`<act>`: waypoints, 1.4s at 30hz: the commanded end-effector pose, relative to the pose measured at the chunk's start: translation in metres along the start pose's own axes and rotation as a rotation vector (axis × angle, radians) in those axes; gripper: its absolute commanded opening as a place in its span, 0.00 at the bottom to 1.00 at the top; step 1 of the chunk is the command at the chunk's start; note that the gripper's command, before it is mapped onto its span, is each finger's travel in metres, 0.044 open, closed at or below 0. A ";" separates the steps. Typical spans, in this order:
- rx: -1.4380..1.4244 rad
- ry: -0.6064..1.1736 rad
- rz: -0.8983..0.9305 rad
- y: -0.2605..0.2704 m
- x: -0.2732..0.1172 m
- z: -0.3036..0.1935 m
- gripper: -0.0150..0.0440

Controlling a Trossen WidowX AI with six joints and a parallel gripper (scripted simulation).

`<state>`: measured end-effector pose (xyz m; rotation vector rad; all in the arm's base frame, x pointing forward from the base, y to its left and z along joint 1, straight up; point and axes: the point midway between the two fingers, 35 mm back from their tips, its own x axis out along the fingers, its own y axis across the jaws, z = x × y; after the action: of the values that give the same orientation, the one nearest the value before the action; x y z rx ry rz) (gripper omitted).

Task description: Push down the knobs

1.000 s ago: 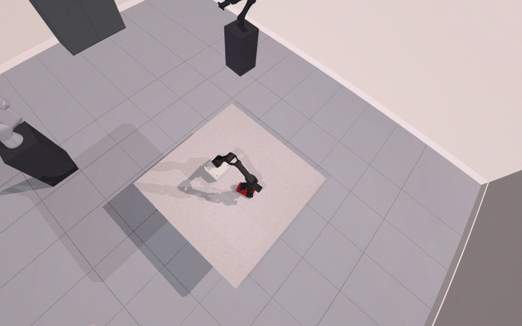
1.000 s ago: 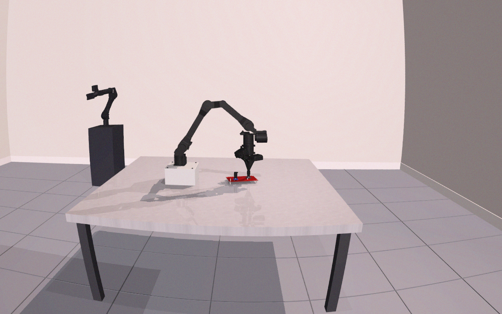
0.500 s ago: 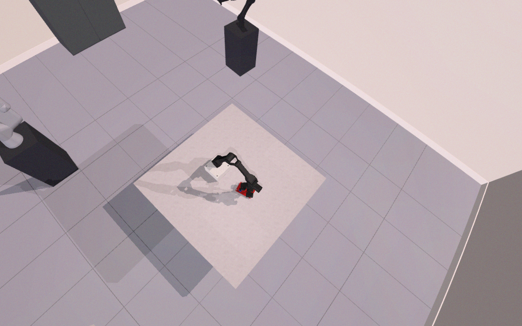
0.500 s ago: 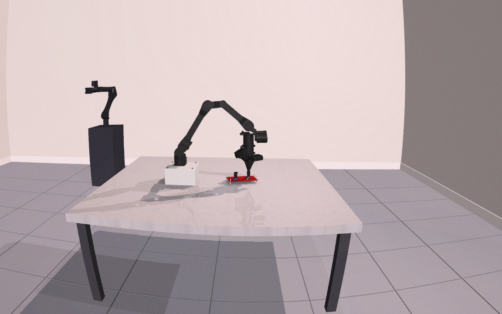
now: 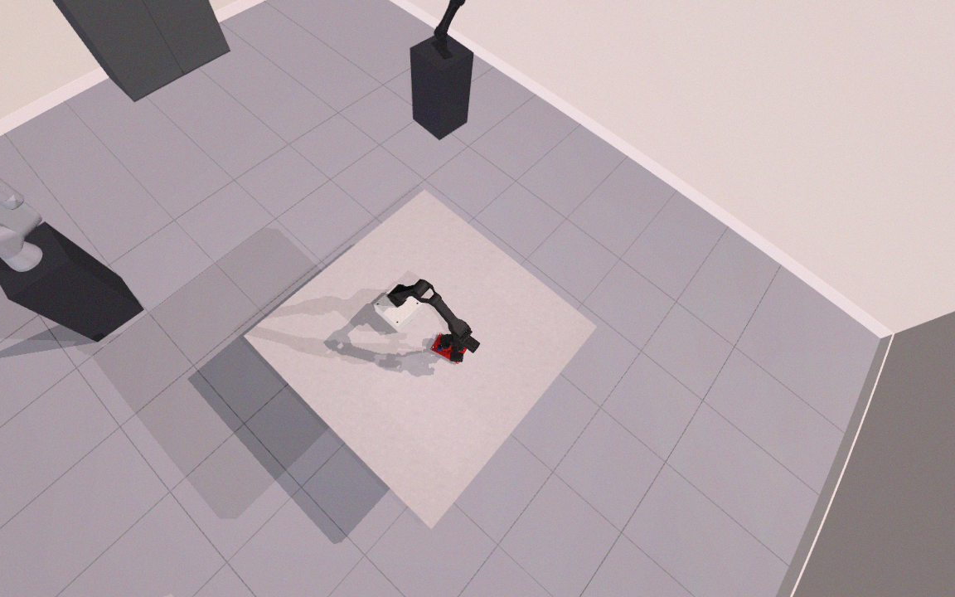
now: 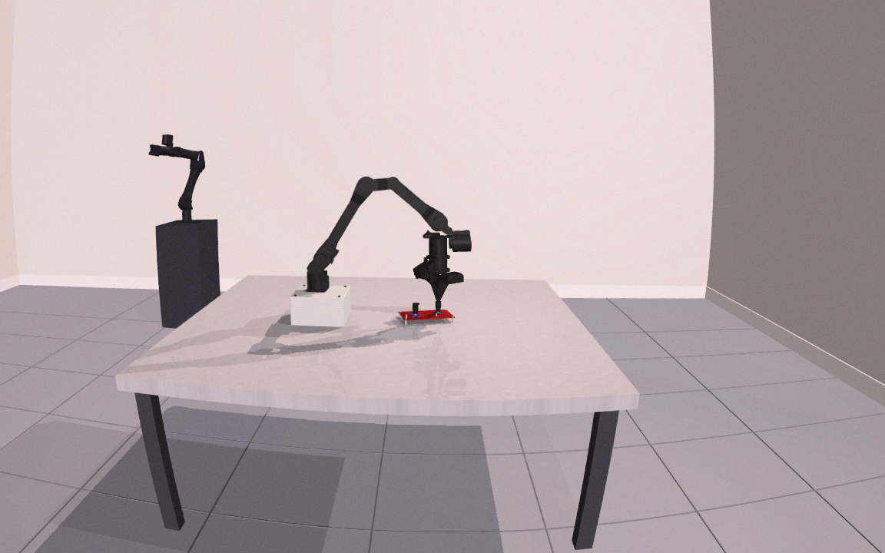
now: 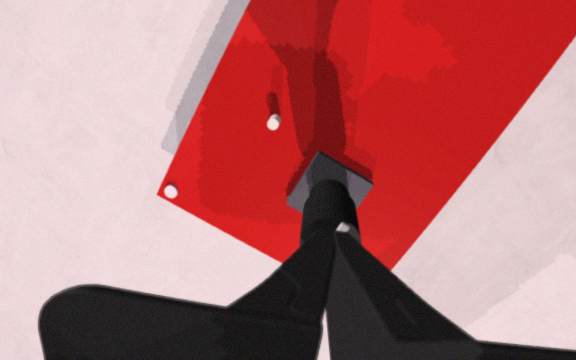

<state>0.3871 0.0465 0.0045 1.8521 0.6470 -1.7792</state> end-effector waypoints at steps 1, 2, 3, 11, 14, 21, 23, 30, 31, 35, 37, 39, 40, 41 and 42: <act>0.004 -0.004 -0.004 0.001 0.014 -0.003 0.25; 0.004 -0.004 -0.004 0.001 0.012 -0.003 0.25; 0.004 -0.004 -0.004 0.002 0.011 -0.003 0.25; 0.004 -0.004 -0.004 0.002 -0.002 -0.003 0.25; 0.004 -0.004 -0.004 0.002 -0.007 -0.003 0.25; 0.004 -0.004 -0.004 0.002 -0.018 -0.003 0.25; 0.004 -0.004 -0.004 0.002 -0.021 -0.003 0.25; 0.000 -0.012 -0.007 0.001 -0.021 -0.002 0.30; 0.000 -0.012 -0.007 0.001 -0.021 -0.002 0.34; 0.000 -0.012 -0.007 0.001 -0.021 -0.002 0.52; 0.000 -0.012 -0.007 0.001 -0.021 -0.002 0.61; 0.000 -0.012 -0.008 -0.002 -0.024 0.005 0.70; 0.000 -0.012 -0.008 -0.006 -0.029 0.012 0.74; 0.001 -0.012 -0.008 -0.011 -0.033 0.022 0.79; 0.001 -0.013 -0.008 -0.017 -0.038 0.032 0.83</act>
<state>0.3761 0.0441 0.0286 1.8383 0.6491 -1.7994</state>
